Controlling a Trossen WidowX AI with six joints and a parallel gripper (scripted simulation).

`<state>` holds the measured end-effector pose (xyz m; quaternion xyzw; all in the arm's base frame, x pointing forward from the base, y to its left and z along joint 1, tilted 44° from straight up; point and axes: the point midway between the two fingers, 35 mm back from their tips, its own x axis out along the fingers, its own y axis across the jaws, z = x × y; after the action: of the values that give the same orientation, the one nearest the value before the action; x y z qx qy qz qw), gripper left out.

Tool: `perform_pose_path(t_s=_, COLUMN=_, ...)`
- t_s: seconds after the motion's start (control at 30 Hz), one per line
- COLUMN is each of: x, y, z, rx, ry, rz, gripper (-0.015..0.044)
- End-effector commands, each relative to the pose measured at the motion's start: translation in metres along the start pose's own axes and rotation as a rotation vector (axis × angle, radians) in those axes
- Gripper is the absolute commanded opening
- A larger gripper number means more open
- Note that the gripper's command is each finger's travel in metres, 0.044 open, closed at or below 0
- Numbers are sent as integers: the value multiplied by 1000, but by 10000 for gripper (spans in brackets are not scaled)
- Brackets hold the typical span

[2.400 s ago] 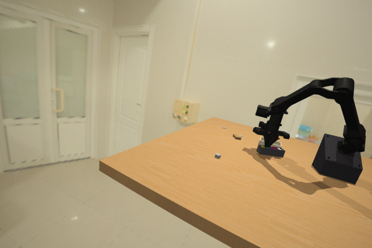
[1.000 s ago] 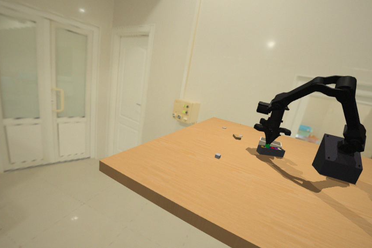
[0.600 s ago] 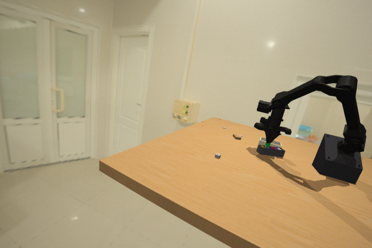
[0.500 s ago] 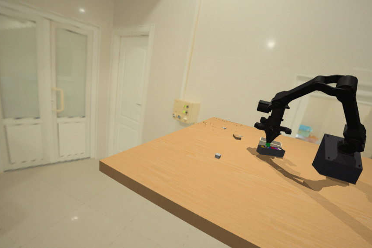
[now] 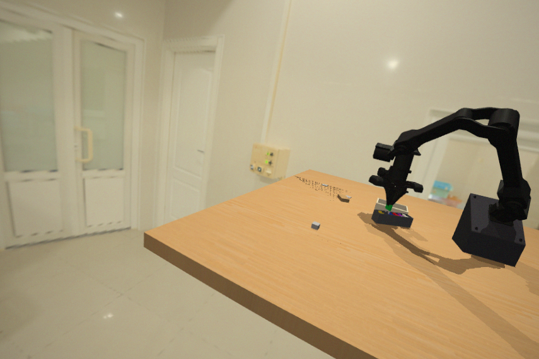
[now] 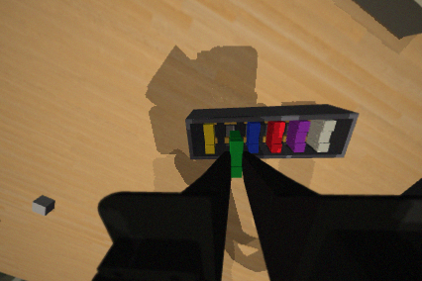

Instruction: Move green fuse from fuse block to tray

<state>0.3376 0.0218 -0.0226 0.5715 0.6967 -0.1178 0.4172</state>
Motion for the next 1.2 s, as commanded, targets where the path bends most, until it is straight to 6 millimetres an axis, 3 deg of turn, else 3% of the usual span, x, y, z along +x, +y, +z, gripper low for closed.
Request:
perform_pose_path(t_s=0.0, x=-4, y=2, z=0, rx=-8, ry=-8, rz=1, gripper=0)
perform_pose_path(t_s=0.4, x=-23, y=1, z=0, rx=-8, ry=-9, rz=1, gripper=0)
perform_pose_path(t_s=0.63, x=-25, y=1, z=1, rx=-8, ry=-10, rz=1, gripper=0)
perform_pose_path(t_s=1.17, x=-32, y=-52, z=92, rx=-5, ry=-33, rz=-6, gripper=0)
